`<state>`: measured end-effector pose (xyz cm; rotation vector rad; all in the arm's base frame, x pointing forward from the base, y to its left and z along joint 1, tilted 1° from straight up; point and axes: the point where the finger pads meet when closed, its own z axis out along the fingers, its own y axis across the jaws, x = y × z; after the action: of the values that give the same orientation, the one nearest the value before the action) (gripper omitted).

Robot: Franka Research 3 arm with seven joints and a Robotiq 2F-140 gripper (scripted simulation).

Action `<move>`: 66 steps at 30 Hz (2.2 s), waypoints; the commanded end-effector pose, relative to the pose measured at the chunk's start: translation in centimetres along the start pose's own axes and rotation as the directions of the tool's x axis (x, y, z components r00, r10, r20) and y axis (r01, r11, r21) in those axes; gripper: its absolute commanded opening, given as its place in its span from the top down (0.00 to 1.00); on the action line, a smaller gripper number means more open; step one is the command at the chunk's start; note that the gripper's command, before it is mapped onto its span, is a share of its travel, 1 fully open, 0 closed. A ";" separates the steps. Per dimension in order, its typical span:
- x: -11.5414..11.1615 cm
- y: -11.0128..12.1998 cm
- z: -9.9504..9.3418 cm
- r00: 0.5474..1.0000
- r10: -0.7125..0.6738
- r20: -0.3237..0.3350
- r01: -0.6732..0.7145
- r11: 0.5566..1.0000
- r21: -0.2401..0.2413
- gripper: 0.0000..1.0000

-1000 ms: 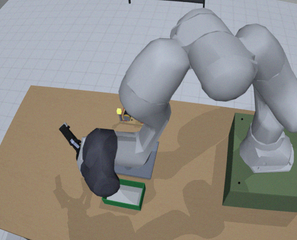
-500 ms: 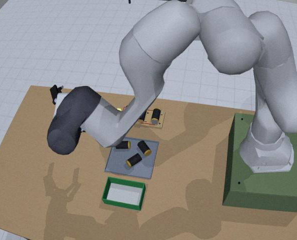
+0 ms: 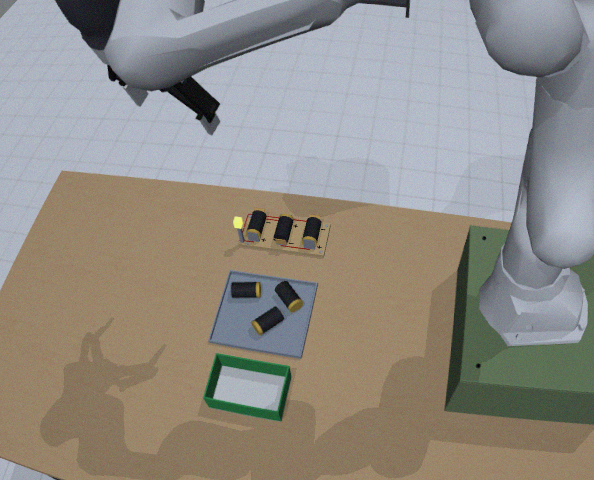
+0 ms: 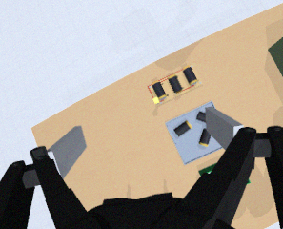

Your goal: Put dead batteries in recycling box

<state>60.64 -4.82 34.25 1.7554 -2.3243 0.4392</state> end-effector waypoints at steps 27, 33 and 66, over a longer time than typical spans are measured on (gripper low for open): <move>5.1 9.3 35.8 -0.957 0.067 -0.283 -0.101 -0.989 0.107 0.00; 3.9 10.0 36.6 -0.918 0.217 -0.333 -0.240 -0.970 0.029 0.00; 3.6 10.2 36.7 -0.902 0.259 -0.345 -0.277 -0.961 0.003 0.00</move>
<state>50.64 -18.23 -0.17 -2.2416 -2.2234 -0.0178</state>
